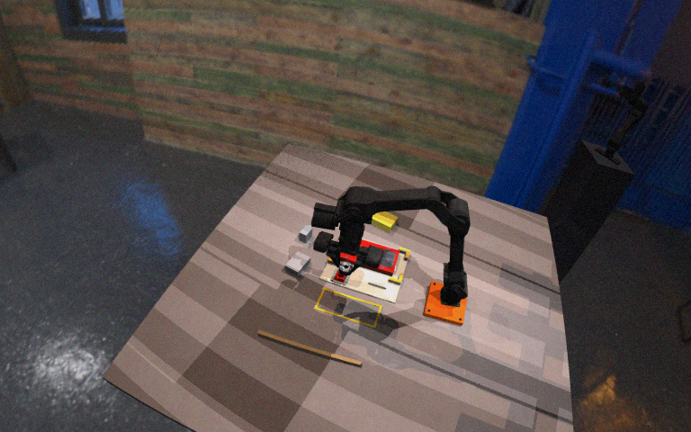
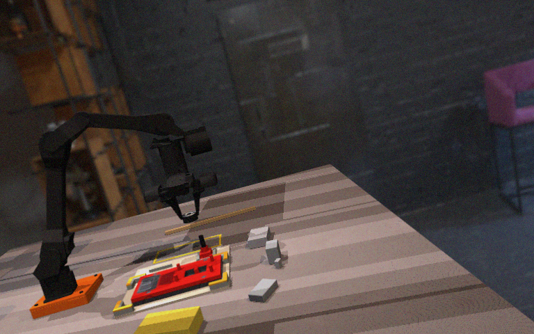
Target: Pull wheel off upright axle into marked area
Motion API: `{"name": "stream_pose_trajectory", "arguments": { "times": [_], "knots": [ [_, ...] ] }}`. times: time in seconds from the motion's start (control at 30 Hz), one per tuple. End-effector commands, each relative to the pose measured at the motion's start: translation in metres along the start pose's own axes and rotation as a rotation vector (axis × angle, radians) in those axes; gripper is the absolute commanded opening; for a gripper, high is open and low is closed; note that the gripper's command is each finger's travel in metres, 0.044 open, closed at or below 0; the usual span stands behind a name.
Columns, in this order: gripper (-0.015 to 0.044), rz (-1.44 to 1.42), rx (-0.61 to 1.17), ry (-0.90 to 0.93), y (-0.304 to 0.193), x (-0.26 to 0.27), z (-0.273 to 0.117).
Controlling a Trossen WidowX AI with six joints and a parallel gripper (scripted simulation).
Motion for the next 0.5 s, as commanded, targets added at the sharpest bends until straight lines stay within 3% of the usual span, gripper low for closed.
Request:
{"name": "stream_pose_trajectory", "arguments": {
  "times": [0.0,0.47],
  "knots": [
    [0.0,0.002,0.001,0.007,-0.013,-0.013,-0.003],
    [0.0,0.001,0.004,0.006,-0.047,-0.05,-0.002]
  ]
}}
Point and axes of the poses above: the point midway between the two fingers, 35 mm back from their tips, its own z axis out along the fingers, its own x axis across the jaws, y = z × x, the point moved 5 cm from there along -z, back along the fingers, and after that the axes turned 12 degrees about z, right-handed, at the moved point
